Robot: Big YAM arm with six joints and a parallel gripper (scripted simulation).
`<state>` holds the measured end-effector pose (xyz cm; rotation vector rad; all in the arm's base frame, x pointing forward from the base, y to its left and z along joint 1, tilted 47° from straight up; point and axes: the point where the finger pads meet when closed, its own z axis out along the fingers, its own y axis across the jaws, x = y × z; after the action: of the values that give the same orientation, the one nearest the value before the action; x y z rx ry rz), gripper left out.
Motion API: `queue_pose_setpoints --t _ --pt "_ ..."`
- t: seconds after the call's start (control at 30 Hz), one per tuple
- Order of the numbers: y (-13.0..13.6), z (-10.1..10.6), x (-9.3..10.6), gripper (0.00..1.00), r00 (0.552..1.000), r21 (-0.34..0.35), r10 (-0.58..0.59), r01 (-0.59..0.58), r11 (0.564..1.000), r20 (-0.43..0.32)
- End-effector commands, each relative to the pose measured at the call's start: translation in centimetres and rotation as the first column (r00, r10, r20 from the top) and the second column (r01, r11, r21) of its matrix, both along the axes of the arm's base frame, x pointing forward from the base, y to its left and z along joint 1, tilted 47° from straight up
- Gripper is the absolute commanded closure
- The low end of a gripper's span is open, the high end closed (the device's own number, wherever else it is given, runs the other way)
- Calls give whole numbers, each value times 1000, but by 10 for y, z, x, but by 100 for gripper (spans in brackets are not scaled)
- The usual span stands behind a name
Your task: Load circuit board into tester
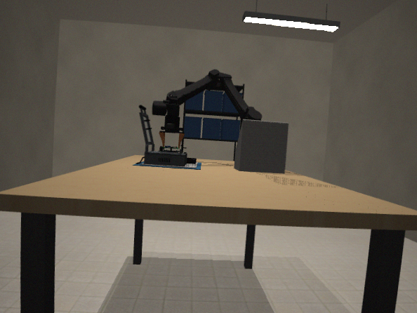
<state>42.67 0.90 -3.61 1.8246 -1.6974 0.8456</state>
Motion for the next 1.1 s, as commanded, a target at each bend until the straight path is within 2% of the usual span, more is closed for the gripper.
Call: queue_pose_setpoints --t 0.0,1.07 --pt "2 10 11 28 999 13 4 -4 1000 34" --pt "2 7 8 28 1000 10 6 -6 1000 26"
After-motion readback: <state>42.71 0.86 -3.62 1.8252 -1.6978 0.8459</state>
